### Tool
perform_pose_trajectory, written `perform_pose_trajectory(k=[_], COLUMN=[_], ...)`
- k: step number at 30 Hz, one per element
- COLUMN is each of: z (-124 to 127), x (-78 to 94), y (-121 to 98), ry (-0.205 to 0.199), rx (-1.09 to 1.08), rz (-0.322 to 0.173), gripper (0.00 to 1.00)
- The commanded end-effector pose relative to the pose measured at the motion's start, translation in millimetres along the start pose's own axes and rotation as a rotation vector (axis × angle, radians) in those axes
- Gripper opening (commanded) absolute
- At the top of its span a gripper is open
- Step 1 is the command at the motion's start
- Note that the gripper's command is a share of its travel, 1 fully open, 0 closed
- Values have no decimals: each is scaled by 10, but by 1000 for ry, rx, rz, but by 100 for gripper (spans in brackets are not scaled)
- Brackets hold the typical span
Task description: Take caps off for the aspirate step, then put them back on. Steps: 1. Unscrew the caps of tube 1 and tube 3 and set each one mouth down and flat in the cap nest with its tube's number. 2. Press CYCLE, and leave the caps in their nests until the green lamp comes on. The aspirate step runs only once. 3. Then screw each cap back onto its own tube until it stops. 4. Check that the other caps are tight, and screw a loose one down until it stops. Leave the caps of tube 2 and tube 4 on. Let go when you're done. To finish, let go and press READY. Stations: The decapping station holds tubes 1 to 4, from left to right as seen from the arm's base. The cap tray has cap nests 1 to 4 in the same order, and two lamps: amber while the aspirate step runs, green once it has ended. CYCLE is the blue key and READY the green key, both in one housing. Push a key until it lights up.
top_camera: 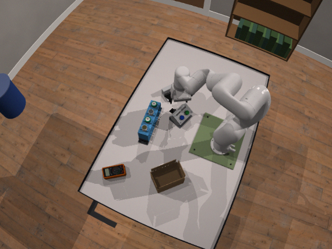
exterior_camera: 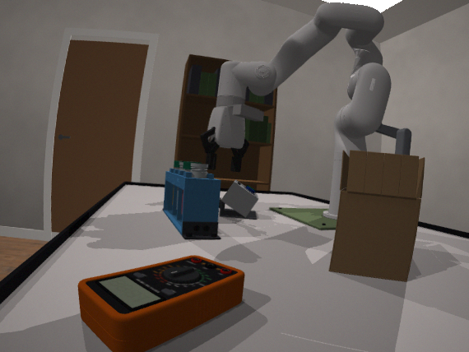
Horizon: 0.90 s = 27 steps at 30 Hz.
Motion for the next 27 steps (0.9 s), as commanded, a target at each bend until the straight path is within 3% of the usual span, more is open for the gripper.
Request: perform_pose_trajectory(k=[1,4,9,24,27], z=[-1,-15,-28,-105,-112], x=[20,32,43,106,111], y=[-288,-466,-629,-1577,-1660], ry=[5,4,4,4,4], rx=[-279,-402,-404,-404,-404], rz=[14,16,16,15,15], gripper=[100,100,100,100,100])
Point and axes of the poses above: the point where the finger pads meet when closed, its own x axis out along the fingers, its own z axis across the jaws, y = z × x, the point moved 6 cm from there along -x, back along the fingers, and after that the axes turned 13 degrees about -x, right-handed, at the moved point
